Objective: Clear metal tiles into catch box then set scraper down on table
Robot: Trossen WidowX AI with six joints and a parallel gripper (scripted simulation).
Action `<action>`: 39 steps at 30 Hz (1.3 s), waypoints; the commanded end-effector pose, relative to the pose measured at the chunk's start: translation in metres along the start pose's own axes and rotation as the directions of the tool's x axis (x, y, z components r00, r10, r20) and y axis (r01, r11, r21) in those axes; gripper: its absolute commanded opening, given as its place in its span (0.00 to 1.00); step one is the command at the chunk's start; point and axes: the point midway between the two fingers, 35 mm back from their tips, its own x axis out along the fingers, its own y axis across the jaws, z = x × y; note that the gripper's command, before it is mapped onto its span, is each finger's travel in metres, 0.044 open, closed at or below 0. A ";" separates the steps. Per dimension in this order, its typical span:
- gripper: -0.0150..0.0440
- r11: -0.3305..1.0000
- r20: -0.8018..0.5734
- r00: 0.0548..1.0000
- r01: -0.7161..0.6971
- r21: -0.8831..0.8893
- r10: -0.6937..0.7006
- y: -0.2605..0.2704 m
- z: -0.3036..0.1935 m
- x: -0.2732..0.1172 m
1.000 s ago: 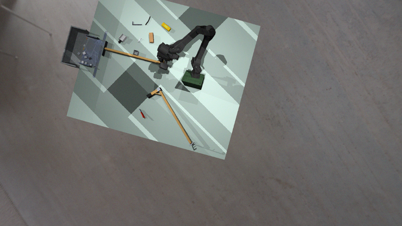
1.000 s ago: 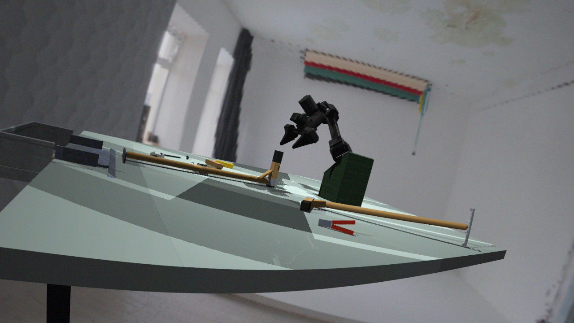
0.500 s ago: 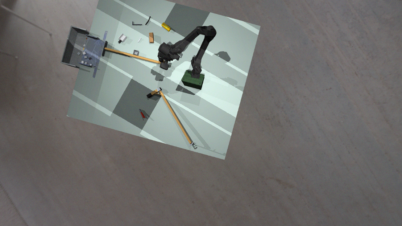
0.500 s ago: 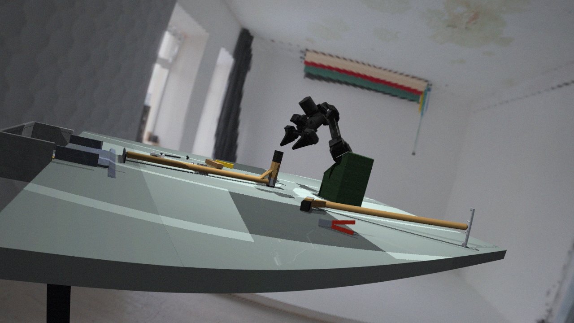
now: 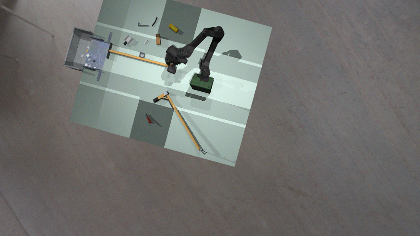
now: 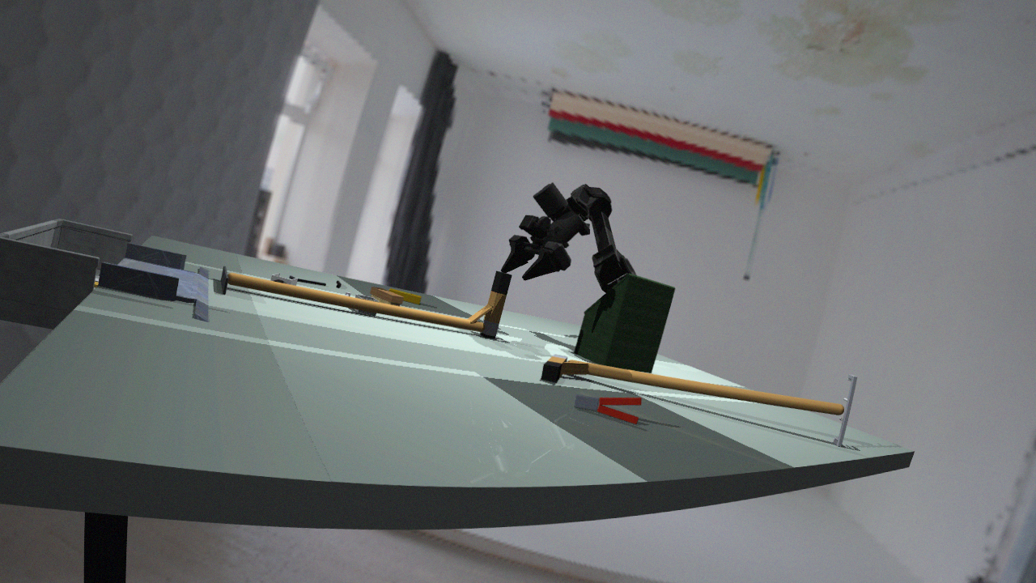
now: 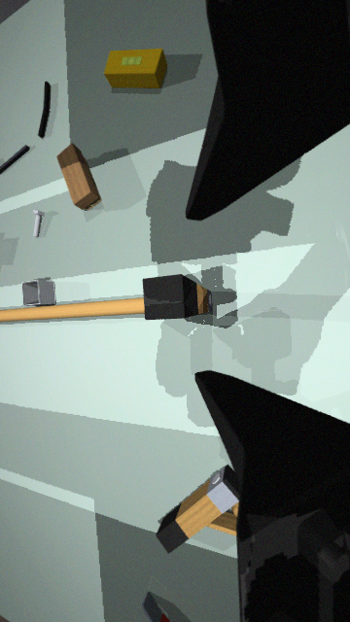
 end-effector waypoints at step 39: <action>1.00 1.000 0.002 1.000 0.002 -0.004 -0.002 -0.001 -0.002 0.068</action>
